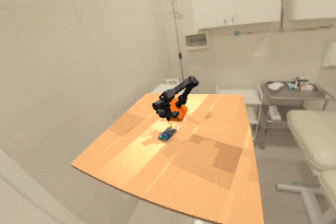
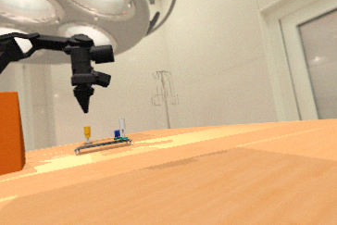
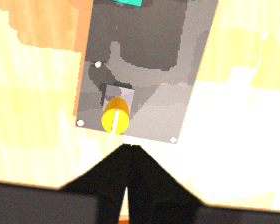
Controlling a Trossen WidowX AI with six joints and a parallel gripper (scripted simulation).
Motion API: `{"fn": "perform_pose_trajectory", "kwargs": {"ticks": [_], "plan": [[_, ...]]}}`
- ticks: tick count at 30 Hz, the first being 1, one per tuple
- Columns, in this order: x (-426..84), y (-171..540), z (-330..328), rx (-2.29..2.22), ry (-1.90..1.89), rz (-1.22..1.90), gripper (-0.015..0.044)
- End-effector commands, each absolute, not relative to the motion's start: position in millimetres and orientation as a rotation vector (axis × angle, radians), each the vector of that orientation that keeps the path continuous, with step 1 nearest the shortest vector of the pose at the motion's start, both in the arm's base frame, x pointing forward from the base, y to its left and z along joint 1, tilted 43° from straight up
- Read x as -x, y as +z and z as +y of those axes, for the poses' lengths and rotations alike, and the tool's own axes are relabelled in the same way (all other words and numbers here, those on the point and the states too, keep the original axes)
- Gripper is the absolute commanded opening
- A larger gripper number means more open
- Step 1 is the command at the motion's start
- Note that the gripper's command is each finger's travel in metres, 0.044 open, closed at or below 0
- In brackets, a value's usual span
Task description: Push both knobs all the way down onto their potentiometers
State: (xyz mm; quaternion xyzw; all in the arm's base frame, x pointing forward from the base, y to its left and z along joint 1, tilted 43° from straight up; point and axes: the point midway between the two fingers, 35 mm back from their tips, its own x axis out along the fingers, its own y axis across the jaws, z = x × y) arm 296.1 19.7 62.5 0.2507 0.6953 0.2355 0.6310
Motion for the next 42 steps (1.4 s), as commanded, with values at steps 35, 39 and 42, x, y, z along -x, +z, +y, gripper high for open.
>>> {"fn": "perform_pose_trajectory", "kwargs": {"ticks": [35,39,42], "plan": [[-292.4,41.4,50.2,-0.571,0.592,1.57,0.0],[-292.4,40.8,50.7,-0.571,0.592,1.57,0.0],[-292.3,40.2,51.3,-0.571,0.592,1.57,0.0]]}}
